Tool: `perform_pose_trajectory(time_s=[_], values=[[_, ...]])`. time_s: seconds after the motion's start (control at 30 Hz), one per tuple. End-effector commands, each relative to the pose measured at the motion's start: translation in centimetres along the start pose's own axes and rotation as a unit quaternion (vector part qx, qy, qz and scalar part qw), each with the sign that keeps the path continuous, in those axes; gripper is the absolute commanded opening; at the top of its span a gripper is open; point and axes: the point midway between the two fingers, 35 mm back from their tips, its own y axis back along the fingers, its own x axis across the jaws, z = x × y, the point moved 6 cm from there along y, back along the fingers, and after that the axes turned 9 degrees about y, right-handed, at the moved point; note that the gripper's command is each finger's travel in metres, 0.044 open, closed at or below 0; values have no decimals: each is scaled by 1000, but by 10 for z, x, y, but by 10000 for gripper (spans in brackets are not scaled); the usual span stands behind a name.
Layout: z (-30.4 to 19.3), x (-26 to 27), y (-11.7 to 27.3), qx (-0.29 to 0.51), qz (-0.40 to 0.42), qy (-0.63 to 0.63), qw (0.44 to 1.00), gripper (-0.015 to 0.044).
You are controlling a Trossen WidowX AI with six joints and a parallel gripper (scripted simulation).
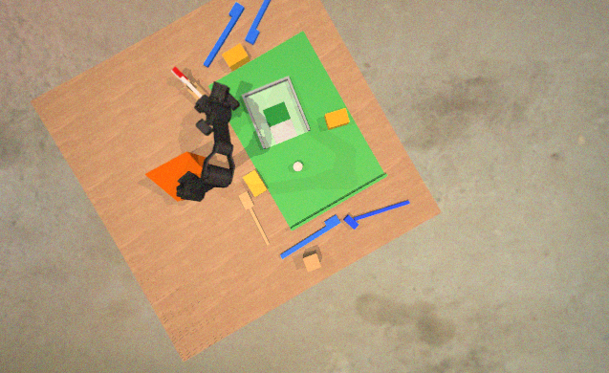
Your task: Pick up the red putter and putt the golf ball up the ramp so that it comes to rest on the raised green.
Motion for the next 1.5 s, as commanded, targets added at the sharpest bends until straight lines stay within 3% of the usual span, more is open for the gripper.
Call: perform_pose_trajectory(time_s=[0.0, 0.2, 0.6, 0.73, 1.47], values=[[0, 0, 0, 0, 0, 0, 1000, 20], [2, -2, 7, 0, 0, 0, 1000, 0], [26, -5, 92, -2, 0, 0, 1000, 0], [27, -4, 97, -2, 0, 0, 1000, 0], [-96, 10, 148, 27, -34, -323, 945, 0]])
